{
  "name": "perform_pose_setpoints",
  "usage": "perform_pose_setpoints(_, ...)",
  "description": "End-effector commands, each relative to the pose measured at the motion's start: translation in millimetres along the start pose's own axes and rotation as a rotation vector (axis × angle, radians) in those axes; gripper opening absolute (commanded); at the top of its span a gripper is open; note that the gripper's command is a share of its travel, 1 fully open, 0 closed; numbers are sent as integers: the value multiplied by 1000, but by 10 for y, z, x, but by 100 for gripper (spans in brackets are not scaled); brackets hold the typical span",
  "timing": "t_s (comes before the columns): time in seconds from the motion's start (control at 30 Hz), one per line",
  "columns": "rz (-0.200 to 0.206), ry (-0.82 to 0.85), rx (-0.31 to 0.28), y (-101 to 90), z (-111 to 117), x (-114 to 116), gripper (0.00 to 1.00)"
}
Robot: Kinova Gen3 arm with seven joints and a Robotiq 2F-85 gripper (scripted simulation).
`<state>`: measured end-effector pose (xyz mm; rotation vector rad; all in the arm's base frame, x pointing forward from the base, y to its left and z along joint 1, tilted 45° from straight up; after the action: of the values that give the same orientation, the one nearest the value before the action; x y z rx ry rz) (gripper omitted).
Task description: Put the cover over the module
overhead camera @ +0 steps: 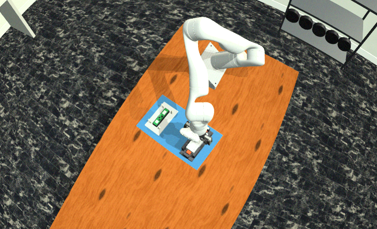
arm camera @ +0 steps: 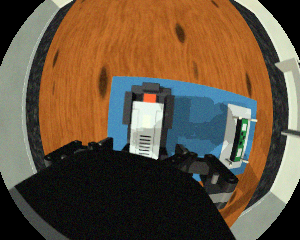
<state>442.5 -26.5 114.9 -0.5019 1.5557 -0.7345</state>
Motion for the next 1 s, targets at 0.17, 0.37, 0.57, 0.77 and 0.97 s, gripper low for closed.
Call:
perform_pose_setpoints(0.17,0,0,2,-7,4,1,100)
perform_pose_setpoints(0.37,-1,1,4,93,10,3,100)
perform_pose_setpoints(0.57,-1,2,10,392,28,8,100)
perform_pose_setpoints(0.77,-1,3,12,492,34,10,100)
perform_pose_setpoints(0.97,-2,4,13,508,37,15,100)
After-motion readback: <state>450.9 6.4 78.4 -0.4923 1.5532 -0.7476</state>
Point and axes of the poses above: the point where the finger pads meet when closed, its own y axis out along the fingers, its own x axis across the jaws, z = x × y, the point moved 5 cm from there along -y, back along the fingers, and after that the axes turned 7 degrees about -y, right-handed, at the moved point
